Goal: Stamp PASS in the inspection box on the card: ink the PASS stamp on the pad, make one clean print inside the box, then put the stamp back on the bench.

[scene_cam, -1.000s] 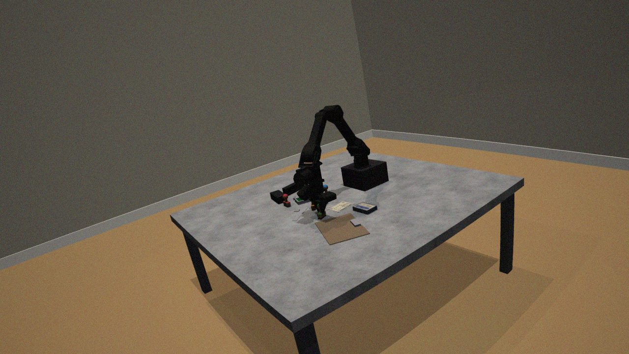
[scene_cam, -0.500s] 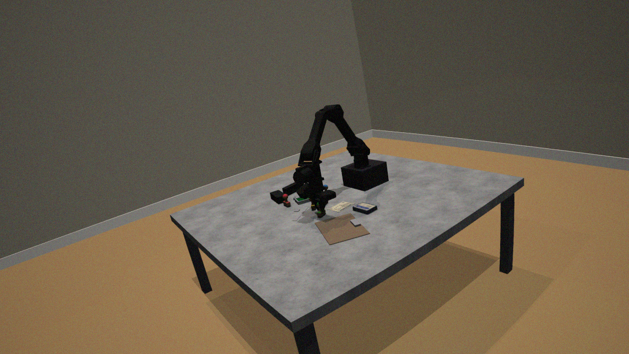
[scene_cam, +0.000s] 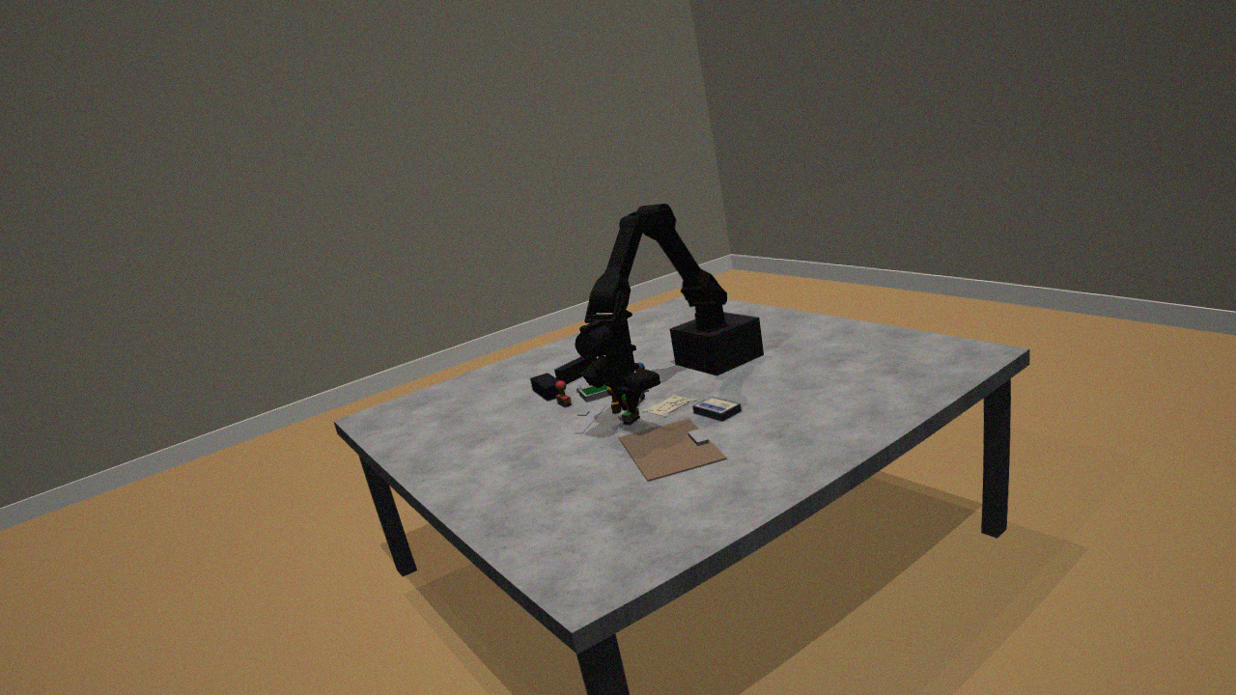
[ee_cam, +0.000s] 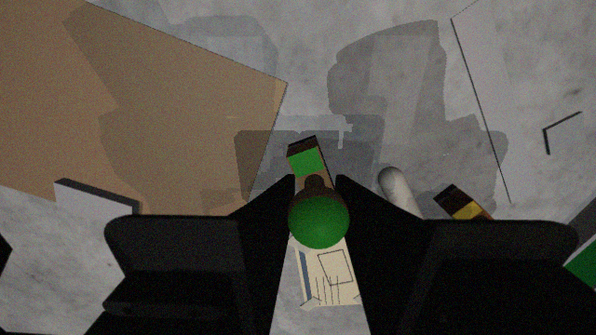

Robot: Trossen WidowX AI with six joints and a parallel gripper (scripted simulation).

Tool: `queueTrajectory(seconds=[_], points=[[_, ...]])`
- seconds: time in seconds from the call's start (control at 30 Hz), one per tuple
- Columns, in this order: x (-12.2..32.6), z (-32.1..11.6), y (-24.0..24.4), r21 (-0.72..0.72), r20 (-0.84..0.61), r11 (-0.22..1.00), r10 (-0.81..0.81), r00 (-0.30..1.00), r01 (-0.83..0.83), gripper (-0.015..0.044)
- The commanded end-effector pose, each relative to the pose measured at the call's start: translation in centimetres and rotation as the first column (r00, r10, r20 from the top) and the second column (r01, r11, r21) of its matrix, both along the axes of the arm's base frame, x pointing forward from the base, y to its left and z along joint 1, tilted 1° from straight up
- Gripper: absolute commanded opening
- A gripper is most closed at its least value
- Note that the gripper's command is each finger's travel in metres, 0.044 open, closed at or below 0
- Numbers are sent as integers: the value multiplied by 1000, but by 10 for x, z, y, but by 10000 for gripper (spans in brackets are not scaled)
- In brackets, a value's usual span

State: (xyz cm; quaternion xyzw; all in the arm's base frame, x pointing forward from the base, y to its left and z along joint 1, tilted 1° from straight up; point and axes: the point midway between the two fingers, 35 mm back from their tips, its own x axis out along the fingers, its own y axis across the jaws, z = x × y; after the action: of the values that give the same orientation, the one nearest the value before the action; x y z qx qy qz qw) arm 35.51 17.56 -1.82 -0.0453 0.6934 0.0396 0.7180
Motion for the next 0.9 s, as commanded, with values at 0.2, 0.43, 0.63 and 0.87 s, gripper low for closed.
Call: queueTrajectory(seconds=[0.2,0.43,0.63,0.87], points=[[0,6,0,-1,2,1000,-1,1000,1,0],[0,10,0,-2,2,1000,-1,1000,1,0],[0,12,0,-2,2,1000,-1,1000,1,0],[0,16,0,-2,2,1000,-1,1000,1,0]])
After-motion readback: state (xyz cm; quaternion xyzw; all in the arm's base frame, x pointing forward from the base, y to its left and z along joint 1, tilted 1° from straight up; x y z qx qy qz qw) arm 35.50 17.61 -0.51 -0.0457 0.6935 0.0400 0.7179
